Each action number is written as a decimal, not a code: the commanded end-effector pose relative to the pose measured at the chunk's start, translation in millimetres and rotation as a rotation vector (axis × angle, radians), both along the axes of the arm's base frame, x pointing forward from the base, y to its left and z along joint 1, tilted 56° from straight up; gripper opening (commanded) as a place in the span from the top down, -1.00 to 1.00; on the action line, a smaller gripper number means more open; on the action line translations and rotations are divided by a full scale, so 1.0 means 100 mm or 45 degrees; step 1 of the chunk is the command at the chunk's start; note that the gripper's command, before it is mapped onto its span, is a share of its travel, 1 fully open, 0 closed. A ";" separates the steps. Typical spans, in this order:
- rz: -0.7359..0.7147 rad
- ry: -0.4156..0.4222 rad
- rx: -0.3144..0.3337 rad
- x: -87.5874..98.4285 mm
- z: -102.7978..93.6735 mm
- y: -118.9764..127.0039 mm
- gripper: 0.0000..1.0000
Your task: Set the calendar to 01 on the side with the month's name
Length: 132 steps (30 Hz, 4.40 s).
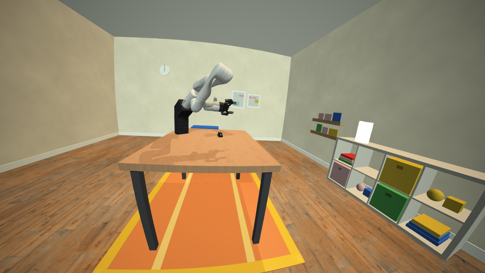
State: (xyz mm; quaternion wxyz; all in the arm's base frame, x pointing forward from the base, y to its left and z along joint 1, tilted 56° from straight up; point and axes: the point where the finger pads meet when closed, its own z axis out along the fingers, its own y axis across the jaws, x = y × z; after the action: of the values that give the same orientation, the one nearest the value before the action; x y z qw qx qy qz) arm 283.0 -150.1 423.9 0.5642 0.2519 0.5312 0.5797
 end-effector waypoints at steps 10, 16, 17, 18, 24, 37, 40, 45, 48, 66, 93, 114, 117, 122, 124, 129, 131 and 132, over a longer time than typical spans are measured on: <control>0.179 0.080 0.015 0.07 -0.13 0.28 -1.00; 0.280 0.132 0.022 0.09 -0.21 0.43 -1.00; 0.308 0.147 0.023 0.10 -0.23 0.47 -1.00; 0.337 0.164 0.024 0.10 -0.26 0.52 -1.00; 0.534 0.285 0.023 0.10 -0.44 0.81 -1.00; 0.912 0.587 -0.035 -0.01 -0.89 1.32 -1.00; 0.988 0.663 -0.060 -0.05 -1.00 1.40 -1.00; 0.988 0.663 -0.060 -0.05 -1.00 1.40 -1.00; 0.988 0.663 -0.060 -0.05 -1.00 1.40 -1.00; 1.098 0.785 -0.109 -0.12 -1.17 1.51 -1.00; 1.230 0.962 -0.199 -0.22 -1.42 1.61 -1.00; 1.286 1.054 -0.255 -0.26 -1.54 1.64 -1.00; 1.286 1.054 -0.255 -0.26 -1.54 1.64 -1.00; 1.312 1.101 -0.286 -0.28 -1.61 1.65 -1.00; 1.312 1.101 -0.286 -0.28 -1.61 1.65 -1.00; 1.335 1.148 -0.320 -0.29 -1.67 1.65 -1.00; 1.335 1.148 -0.320 -0.29 -1.67 1.65 -1.00; 1.335 1.148 -0.320 -0.29 -1.67 1.65 -1.00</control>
State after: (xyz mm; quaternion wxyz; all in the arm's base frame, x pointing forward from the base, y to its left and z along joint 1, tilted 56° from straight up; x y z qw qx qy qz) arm 253.6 14.2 256.7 -0.0397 0.1129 0.8273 0.5488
